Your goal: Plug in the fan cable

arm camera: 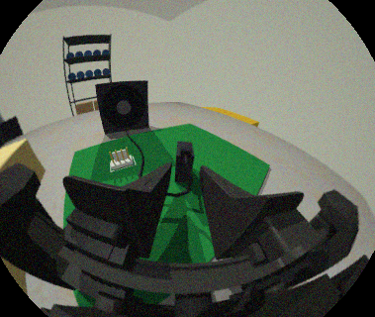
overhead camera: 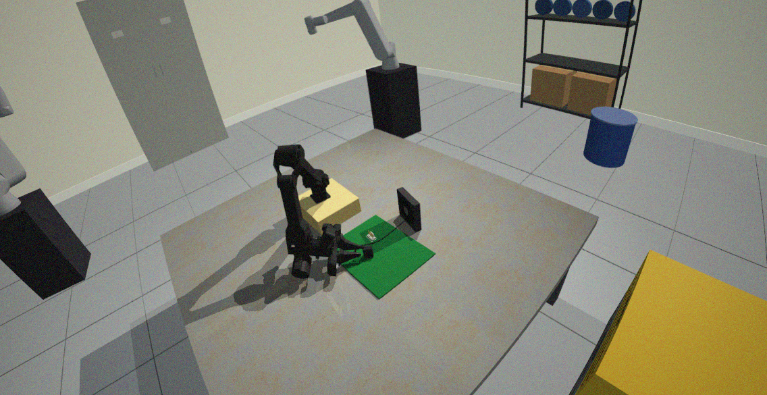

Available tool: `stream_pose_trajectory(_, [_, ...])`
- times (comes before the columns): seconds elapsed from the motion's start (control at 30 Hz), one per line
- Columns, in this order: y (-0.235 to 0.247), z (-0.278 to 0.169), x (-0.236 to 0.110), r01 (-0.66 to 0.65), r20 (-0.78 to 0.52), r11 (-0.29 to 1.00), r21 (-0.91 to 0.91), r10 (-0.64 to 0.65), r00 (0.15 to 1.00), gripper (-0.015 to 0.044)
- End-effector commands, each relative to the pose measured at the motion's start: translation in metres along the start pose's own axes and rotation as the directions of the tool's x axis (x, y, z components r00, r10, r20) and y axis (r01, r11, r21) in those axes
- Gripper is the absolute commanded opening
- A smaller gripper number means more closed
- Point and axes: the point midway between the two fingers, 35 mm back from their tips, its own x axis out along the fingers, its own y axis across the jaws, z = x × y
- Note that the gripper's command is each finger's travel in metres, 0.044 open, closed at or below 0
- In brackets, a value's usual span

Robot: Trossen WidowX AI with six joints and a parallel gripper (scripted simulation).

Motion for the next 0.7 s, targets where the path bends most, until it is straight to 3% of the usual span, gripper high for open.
stream_pose_trajectory(0.0, [-0.002, -0.001, -0.007, 0.004, -0.016, 1.000, -0.005, -0.005, 1.000, 0.0140])
stream_pose_trajectory(0.67, [-0.001, 0.010, -0.048, -0.001, -0.040, 1.000, 0.000, 0.001, 0.999, 0.0140])
